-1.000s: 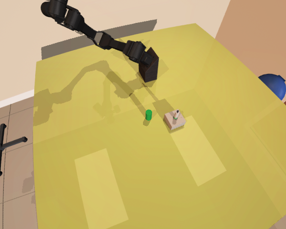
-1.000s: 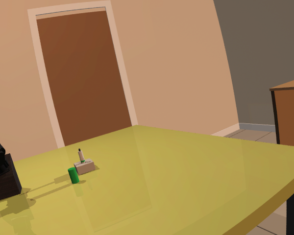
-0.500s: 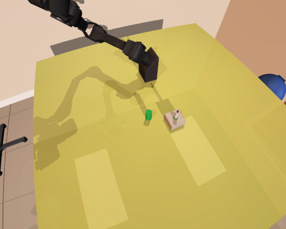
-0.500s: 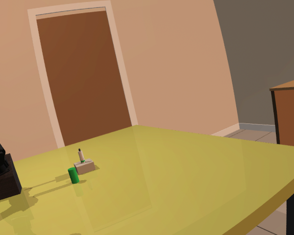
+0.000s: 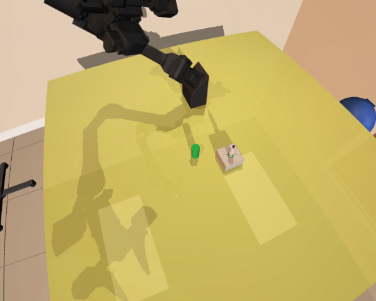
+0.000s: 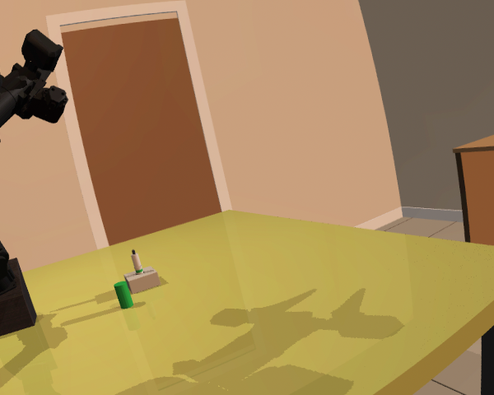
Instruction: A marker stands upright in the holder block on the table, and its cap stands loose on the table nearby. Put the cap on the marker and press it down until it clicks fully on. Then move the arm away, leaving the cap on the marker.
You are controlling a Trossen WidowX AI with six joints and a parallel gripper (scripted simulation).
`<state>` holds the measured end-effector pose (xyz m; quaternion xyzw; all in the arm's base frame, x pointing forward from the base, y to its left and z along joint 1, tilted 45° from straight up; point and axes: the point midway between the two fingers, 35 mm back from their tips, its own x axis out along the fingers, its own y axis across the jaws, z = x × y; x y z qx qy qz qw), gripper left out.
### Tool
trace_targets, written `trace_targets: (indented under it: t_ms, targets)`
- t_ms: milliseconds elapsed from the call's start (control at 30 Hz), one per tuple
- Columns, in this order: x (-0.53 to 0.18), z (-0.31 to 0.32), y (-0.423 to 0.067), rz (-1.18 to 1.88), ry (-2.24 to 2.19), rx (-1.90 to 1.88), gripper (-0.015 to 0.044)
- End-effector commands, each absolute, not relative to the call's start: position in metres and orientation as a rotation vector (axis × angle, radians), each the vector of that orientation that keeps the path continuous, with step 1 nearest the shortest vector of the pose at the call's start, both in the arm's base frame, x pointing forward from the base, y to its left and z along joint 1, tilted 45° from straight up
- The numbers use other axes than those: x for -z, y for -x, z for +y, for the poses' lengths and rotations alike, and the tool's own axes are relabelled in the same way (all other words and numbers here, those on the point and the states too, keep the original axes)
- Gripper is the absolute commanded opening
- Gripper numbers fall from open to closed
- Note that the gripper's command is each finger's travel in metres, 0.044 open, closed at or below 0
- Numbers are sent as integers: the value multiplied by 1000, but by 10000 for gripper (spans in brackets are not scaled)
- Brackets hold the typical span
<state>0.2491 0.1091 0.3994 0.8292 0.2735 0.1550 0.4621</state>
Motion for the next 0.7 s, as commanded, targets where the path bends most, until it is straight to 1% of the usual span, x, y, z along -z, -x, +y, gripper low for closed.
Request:
trace_targets:
  t_ms: [0, 133, 300, 500, 667]
  targets:
    - [-351, 87, -289, 602, -2003, -67, 242]
    - [-295, 61, -314, 564, -1894, 254, 242]
    - [-228, 24, -323, 561, -1669, 628, 242]
    - [-152, -24, -302, 650, -1241, 1055, 242]
    - [-115, -62, -269, 780, -785, 1314, 242]
